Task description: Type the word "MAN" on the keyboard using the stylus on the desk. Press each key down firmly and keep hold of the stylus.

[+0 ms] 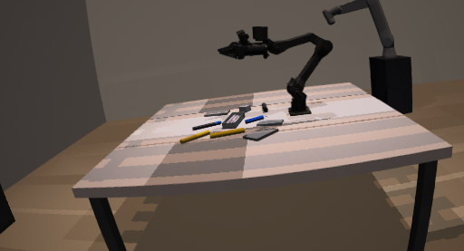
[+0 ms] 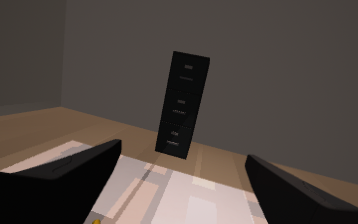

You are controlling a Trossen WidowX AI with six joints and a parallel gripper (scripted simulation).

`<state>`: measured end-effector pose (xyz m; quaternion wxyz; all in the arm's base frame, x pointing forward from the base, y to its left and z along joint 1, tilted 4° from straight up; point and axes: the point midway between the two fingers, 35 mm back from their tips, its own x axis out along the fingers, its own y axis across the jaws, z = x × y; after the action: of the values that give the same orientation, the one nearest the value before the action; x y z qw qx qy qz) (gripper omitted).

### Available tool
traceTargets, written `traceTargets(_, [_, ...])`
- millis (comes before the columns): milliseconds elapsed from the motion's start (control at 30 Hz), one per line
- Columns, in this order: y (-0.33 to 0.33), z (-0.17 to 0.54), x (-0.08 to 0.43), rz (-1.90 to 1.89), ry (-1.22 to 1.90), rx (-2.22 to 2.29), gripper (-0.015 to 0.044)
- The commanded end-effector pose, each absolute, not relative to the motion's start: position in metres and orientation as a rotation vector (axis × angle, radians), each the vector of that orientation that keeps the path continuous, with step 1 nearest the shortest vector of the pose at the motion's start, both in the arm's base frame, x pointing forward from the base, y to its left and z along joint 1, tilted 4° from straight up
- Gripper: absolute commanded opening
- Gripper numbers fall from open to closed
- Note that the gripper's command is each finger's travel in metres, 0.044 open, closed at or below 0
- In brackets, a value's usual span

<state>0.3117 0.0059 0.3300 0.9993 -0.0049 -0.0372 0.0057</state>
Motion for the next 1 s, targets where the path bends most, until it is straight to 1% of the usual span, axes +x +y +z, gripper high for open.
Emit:
traceTargets(0, [0.006,0.328,0.314,0.013,-0.061,-0.007,0.0414])
traceTargets(67, [0.008,0.311,0.327,0.02,0.042,0.019,0.0361])
traceTargets(267, [0.017,0.229,0.367,0.018,0.509,0.135,0.0204])
traceTargets(400, [0.023,0.173,0.373,-0.018,0.821,0.208,0.0099])
traceTargets(533, [0.028,0.124,0.367,-0.082,1.124,0.27,0.0])
traceTargets(733, [0.033,0.073,0.344,-0.209,1.514,0.331,0.0])
traceTargets(967, [0.033,0.069,0.341,-0.225,1.553,0.336,0.0])
